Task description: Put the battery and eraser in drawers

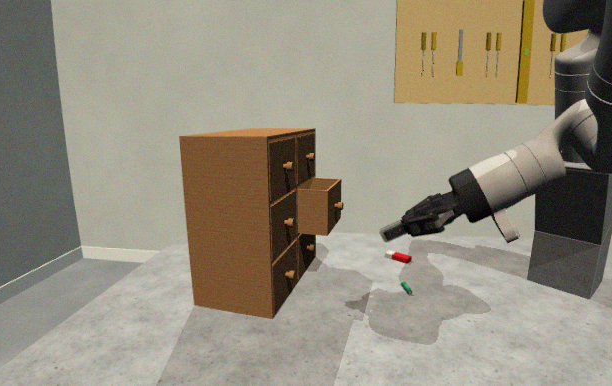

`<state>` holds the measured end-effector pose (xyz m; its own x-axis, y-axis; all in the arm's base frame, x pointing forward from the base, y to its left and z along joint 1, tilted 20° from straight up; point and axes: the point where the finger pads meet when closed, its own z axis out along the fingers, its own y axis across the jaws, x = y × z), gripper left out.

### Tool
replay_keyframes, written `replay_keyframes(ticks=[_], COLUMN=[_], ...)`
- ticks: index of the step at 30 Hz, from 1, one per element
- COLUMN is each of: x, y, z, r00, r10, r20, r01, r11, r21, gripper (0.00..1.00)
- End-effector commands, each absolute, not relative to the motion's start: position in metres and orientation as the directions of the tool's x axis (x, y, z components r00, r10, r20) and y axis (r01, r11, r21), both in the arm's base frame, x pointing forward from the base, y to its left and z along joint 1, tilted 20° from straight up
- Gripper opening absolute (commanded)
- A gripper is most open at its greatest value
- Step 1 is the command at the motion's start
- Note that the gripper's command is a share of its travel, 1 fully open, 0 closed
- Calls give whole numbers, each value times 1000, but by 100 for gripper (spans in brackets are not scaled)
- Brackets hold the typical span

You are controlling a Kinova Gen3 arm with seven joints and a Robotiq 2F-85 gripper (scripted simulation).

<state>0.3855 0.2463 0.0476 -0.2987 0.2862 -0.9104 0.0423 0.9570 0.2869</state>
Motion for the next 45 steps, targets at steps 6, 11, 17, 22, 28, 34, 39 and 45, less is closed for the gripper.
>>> replay_keyframes(ticks=[6,11,17,22,28,34,39,45], x=[386,386,386,387,387,388,389,390], y=[246,245,244,242,240,236,232,227], z=[48,48,47,47,46,45,43,42], r00=[-298,-298,-298,-298,-298,-298,-298,-298], r10=[287,287,287,287,287,287,287,287], r20=[-911,-911,-911,-911,-911,-911,-911,-911], r01=[42,42,42,42,42,42,42,42], r11=[957,957,957,957,957,957,957,957], r21=[287,287,287,287,287,287,287,287], gripper=[0,0,0,0,0,0,0,0])
